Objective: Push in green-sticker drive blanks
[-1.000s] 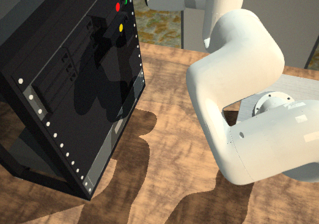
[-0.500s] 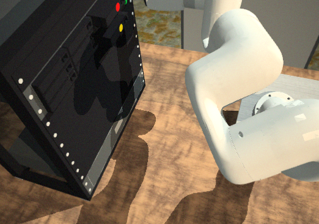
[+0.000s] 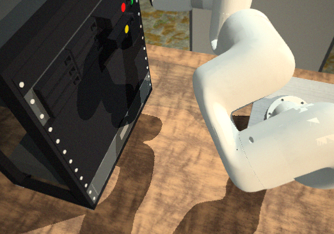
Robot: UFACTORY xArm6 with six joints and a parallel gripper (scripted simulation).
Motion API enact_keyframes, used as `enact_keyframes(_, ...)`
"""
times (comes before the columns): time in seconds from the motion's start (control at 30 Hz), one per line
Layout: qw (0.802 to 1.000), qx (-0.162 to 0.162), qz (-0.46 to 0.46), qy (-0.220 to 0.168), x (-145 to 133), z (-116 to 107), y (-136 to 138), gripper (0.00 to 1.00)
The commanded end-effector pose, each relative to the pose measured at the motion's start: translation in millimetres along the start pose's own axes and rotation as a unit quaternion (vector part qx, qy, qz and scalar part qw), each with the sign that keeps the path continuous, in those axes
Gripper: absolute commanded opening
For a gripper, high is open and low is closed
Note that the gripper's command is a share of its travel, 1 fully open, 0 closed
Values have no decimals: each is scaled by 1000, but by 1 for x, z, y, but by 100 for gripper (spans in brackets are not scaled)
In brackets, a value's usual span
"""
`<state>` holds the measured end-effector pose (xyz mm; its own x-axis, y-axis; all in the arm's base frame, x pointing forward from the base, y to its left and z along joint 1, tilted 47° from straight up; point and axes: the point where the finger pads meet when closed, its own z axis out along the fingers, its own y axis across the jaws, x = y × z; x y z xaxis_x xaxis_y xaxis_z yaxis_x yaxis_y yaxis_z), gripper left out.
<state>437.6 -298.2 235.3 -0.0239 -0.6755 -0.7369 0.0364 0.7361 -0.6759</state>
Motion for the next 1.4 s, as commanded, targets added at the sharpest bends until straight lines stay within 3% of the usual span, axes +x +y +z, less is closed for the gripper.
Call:
enact_keyframes(0.0,1000,1,-1,-1,0,1,-2,0)
enact_keyframes(0.67,1000,1,-1,-1,-1,-1,-2,0)
enact_keyframes(1.07,1000,1,-1,-1,-1,-63,-2,0)
enact_keyframes(1.37,1000,1,-1,-1,-1,-89,-2,0)
